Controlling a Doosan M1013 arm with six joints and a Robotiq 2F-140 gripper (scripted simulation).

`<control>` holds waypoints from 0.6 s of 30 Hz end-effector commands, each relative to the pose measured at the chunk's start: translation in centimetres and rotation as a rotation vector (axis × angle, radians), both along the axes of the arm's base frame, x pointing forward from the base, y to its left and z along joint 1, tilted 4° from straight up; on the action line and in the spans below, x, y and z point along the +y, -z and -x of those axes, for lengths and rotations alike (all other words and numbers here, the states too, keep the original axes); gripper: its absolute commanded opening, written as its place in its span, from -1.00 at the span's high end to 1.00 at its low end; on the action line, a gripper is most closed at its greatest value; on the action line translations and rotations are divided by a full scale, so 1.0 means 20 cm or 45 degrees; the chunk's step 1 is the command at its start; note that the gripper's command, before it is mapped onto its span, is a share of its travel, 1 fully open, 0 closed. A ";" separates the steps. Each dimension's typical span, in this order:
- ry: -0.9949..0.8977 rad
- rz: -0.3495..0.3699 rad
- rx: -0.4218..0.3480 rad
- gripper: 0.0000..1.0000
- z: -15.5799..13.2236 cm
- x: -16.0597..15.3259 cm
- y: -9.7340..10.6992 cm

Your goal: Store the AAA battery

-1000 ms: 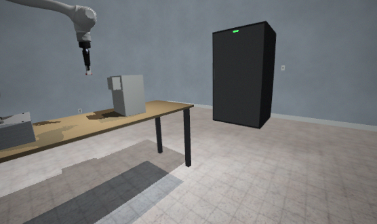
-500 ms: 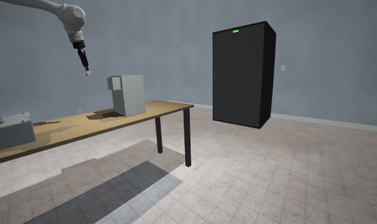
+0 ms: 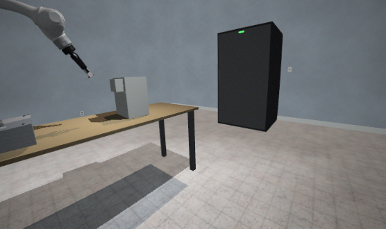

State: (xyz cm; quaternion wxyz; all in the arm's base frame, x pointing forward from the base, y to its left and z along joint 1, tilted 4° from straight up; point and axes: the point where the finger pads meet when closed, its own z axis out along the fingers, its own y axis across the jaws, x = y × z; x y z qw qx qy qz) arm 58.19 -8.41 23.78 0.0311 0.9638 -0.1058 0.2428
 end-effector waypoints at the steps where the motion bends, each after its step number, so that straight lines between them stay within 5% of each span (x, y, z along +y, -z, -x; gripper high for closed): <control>1: 0.001 0.040 -0.169 0.94 0.01 0.00 0.01; 9: 0.000 0.078 -0.333 0.94 0.03 0.00 0.02; 18: -0.001 0.087 -0.378 0.94 0.03 0.01 0.02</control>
